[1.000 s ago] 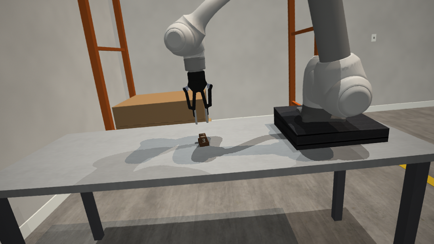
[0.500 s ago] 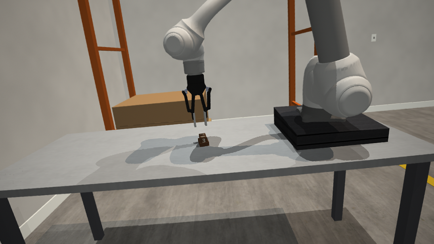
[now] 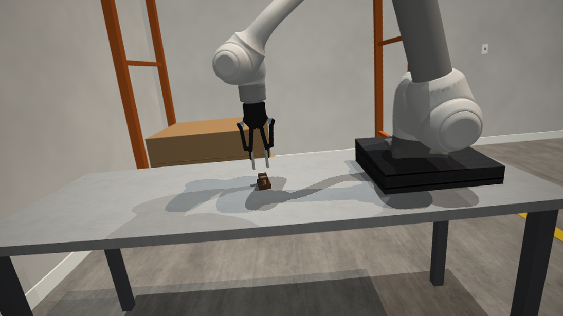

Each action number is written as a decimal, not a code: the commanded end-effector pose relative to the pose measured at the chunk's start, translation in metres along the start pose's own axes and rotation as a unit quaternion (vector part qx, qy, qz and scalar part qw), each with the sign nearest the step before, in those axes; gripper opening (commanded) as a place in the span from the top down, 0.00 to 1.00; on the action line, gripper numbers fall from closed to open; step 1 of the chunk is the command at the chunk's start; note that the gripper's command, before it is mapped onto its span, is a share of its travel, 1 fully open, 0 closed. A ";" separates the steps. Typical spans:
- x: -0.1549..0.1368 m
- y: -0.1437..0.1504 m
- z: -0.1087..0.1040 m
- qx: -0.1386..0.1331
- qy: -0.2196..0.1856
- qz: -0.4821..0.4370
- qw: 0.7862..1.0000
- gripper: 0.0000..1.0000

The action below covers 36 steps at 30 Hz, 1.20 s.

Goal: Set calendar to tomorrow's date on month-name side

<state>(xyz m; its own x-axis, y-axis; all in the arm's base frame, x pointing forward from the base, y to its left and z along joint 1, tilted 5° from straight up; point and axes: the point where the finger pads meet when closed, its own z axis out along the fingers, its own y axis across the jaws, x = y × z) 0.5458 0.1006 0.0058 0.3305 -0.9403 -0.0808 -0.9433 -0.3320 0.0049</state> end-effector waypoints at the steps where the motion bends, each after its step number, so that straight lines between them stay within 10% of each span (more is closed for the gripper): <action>1: -0.001 0.003 0.009 -0.001 -0.001 -0.002 1.000 0.72; 36: -0.001 0.003 0.014 -0.001 -0.001 -0.002 1.000 0.72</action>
<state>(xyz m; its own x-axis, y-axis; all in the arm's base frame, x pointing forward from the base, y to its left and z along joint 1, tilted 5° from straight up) 0.5457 0.1006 -0.0039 0.3295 -0.9407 -0.0810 -0.9436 -0.3309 0.0048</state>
